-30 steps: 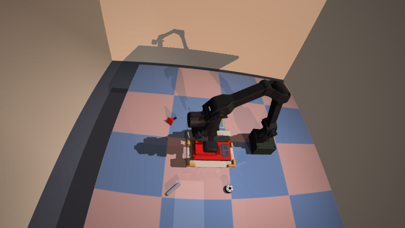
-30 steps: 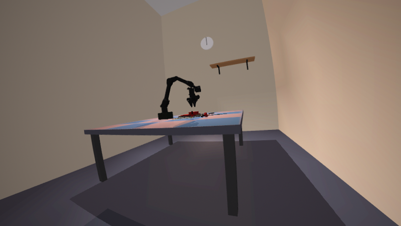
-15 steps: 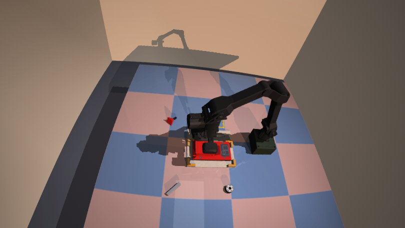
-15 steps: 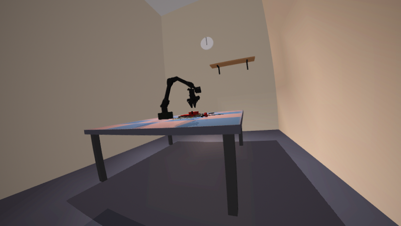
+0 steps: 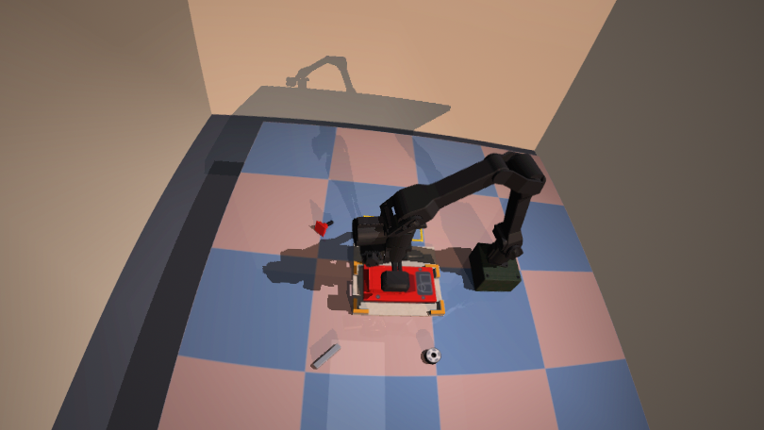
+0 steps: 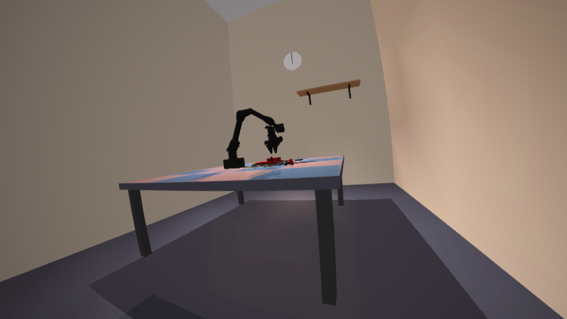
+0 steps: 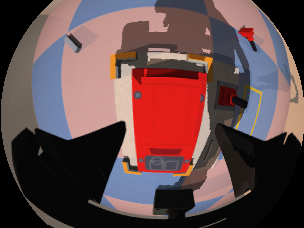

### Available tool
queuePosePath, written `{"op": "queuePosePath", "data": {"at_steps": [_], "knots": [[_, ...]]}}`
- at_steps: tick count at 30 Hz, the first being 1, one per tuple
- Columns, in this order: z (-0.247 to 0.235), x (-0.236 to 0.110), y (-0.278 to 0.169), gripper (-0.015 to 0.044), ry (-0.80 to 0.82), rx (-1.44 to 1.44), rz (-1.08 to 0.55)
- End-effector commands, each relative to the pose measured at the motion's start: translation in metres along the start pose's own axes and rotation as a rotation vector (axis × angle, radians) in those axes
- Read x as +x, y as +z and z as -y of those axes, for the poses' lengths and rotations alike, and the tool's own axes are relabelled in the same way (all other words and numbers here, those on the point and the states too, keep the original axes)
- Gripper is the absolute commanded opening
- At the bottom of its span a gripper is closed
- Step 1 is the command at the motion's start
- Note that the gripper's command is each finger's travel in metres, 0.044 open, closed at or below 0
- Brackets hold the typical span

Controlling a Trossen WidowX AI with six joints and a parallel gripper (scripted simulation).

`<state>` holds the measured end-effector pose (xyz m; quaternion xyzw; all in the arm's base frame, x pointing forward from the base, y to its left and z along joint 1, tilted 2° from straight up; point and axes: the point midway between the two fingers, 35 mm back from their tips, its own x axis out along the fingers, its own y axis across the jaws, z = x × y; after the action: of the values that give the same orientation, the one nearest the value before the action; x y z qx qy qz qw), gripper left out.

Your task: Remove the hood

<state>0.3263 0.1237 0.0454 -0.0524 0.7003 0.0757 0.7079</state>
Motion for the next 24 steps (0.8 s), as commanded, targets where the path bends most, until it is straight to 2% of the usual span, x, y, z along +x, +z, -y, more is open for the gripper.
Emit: {"op": "queuePosePath", "data": {"at_steps": [1, 24], "knots": [[0.001, 0.006, -0.002, 0.0440, -0.005, 0.006, -0.009], [0.000, 0.020, -0.003, 0.0440, -0.005, 0.006, -0.009]]}}
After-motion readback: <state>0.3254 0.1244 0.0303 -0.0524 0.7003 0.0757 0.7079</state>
